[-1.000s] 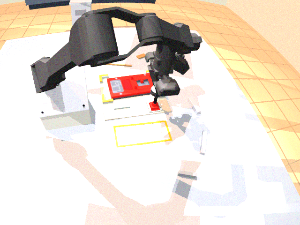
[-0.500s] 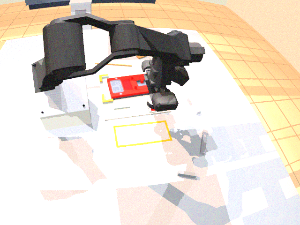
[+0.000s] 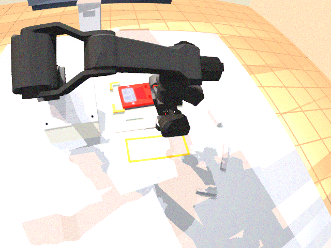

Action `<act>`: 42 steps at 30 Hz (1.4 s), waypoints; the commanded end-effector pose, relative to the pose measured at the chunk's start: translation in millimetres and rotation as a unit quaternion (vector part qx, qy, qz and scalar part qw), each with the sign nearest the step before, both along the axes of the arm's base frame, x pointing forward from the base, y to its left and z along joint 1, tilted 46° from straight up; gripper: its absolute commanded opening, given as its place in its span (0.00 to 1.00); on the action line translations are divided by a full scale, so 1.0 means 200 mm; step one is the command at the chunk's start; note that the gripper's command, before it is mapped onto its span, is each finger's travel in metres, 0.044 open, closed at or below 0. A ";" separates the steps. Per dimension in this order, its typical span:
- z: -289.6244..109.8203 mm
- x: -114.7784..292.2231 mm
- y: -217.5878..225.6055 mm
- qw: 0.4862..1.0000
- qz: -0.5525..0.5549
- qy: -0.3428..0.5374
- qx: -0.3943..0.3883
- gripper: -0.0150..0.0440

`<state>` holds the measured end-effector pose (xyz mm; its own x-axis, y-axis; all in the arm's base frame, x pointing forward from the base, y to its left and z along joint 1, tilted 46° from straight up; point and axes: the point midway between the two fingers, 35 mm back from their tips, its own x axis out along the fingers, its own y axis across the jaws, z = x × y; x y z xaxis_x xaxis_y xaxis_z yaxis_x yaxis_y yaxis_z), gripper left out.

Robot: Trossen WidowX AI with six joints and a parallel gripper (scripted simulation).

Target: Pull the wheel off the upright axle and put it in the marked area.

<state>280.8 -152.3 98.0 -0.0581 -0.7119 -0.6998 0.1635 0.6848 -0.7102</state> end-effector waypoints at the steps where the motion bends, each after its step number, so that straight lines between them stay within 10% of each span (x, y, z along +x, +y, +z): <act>1: -0.01 -0.02 -0.02 1.000 0.001 0.004 -0.002 0.25; 31: -0.36 -0.06 -0.38 1.000 0.001 0.005 -0.004 0.25; 42: -0.33 -0.05 -0.37 1.000 -0.002 0.004 -0.006 0.74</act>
